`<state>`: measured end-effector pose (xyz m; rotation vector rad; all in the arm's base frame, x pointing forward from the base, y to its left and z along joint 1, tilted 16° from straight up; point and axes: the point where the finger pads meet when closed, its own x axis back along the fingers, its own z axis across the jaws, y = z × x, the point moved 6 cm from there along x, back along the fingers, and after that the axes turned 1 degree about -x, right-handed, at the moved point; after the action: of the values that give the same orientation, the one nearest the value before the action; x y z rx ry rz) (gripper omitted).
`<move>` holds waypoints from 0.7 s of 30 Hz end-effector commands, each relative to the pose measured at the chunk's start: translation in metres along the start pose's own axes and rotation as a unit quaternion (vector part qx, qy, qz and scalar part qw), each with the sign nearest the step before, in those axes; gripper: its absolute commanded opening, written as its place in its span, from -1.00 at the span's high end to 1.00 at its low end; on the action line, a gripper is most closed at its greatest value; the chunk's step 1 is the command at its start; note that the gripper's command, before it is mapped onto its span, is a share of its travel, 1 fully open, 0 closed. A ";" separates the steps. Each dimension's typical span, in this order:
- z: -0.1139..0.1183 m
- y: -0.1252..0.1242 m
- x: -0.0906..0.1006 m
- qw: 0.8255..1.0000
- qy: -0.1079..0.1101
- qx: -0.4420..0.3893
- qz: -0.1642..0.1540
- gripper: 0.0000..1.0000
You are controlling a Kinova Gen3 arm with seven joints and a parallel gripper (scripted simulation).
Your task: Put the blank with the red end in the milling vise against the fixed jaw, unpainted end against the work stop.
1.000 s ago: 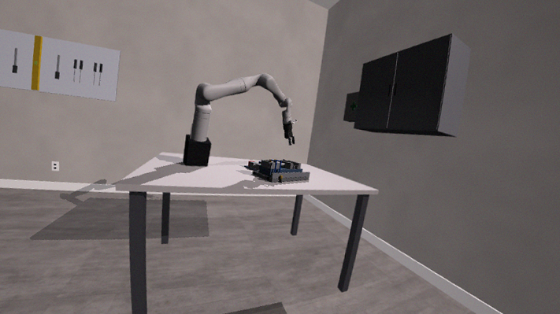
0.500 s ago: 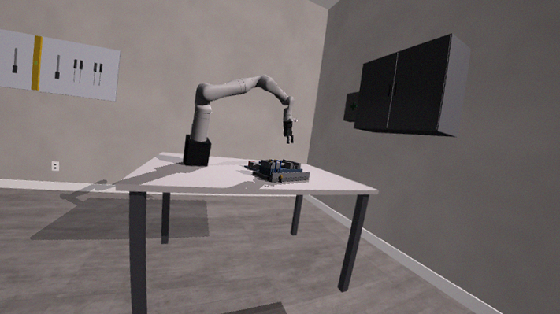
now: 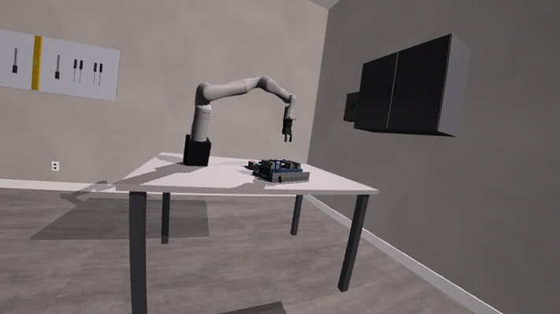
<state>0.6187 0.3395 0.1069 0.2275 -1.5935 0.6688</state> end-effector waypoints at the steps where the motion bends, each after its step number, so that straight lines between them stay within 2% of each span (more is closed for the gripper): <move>1: 0.003 -0.004 0.005 1.000 0.005 -0.010 -0.003 -1.00; 5: 0.012 -0.008 0.009 0.999 0.021 -0.025 -0.007 -1.00; 7: 0.012 -0.008 0.009 0.999 0.021 -0.025 -0.007 -1.00; 21: 0.055 -0.017 0.023 0.999 0.022 -0.025 -0.007 -1.00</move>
<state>0.5806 0.3077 0.1184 0.1848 -1.5505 0.6209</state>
